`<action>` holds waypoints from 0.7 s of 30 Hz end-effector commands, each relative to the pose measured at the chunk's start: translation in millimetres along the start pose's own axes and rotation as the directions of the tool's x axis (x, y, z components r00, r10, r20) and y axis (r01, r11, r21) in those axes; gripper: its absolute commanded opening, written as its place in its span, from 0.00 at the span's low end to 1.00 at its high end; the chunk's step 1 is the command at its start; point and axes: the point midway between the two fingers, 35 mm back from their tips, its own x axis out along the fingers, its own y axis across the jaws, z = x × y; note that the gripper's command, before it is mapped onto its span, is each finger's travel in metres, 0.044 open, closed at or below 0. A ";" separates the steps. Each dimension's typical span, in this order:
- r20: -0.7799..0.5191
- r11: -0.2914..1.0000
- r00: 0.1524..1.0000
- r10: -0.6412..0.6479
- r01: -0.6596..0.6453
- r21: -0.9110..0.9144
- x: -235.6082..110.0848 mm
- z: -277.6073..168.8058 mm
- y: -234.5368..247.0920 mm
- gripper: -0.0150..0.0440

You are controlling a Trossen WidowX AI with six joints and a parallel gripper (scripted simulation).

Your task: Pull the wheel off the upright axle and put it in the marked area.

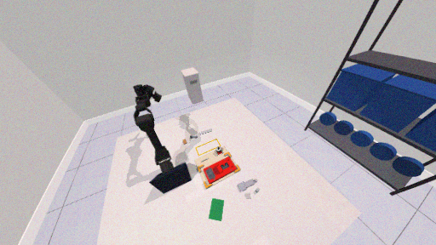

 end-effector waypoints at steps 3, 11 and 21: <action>-0.083 0.980 0.989 -0.125 0.110 -0.168 20.8 -37.8 -48.9 0.76; -0.173 0.926 0.937 -0.302 0.246 -0.287 37.8 -69.2 -119.9 0.76; -0.228 0.789 0.782 -0.581 0.472 -0.393 34.8 -76.6 -240.9 0.76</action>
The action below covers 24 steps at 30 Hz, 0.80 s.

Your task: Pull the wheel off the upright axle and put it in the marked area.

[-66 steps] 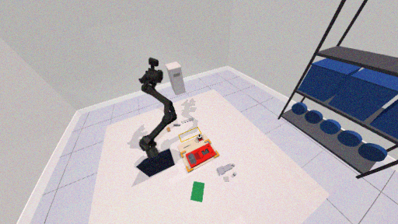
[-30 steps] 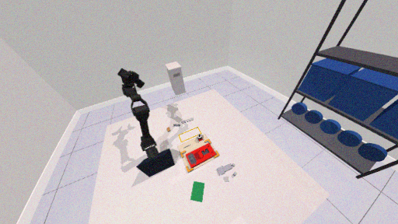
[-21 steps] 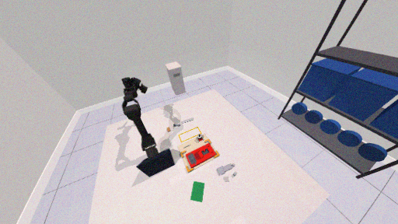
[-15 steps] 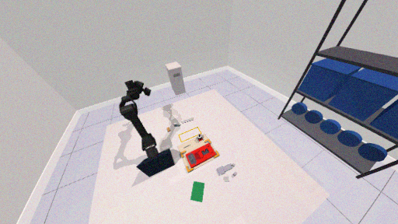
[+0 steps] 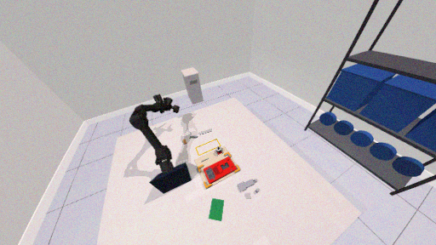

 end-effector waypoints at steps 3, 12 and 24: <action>-0.100 0.982 0.977 -0.189 0.189 -0.007 26.7 -16.7 -75.1 0.76; -0.127 0.924 0.915 -0.383 0.380 -0.049 35.5 -15.9 -158.5 0.76; -0.358 0.717 0.689 -0.630 0.693 0.070 2.3 -33.0 -307.6 0.76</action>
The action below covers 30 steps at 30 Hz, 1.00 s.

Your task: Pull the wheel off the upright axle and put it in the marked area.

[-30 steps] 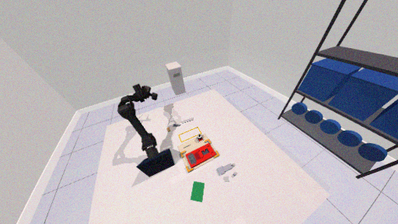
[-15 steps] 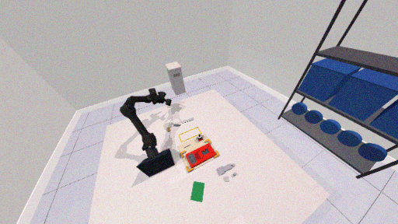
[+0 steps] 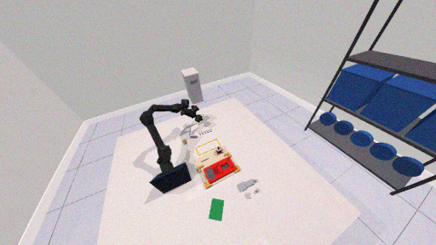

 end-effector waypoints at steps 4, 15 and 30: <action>-0.187 0.952 0.964 -0.188 0.226 0.207 26.0 -4.2 -99.5 0.76; -0.493 0.617 0.831 -0.259 0.535 0.578 15.2 -24.7 -242.2 0.76; -0.620 -0.275 0.780 0.090 0.618 0.737 -57.0 -59.3 -370.9 0.76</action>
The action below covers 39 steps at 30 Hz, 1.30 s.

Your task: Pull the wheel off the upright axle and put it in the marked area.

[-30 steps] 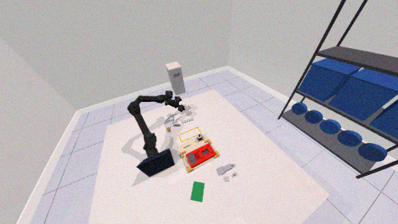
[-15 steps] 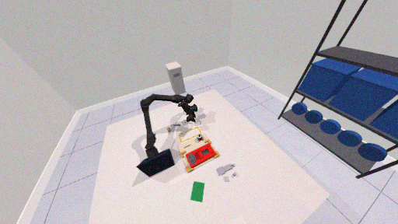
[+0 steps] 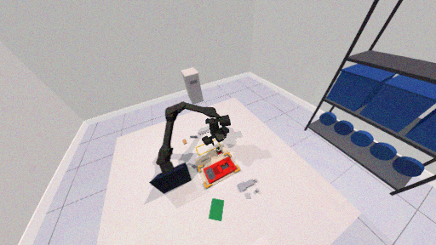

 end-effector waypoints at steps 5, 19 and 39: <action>-0.089 0.985 0.996 0.009 0.007 0.170 -5.6 16.1 -10.2 0.76; -0.088 0.985 0.996 0.009 0.006 0.170 9.9 14.0 -1.1 0.76; -0.089 0.986 0.996 0.010 0.005 0.164 64.0 6.2 -1.0 0.58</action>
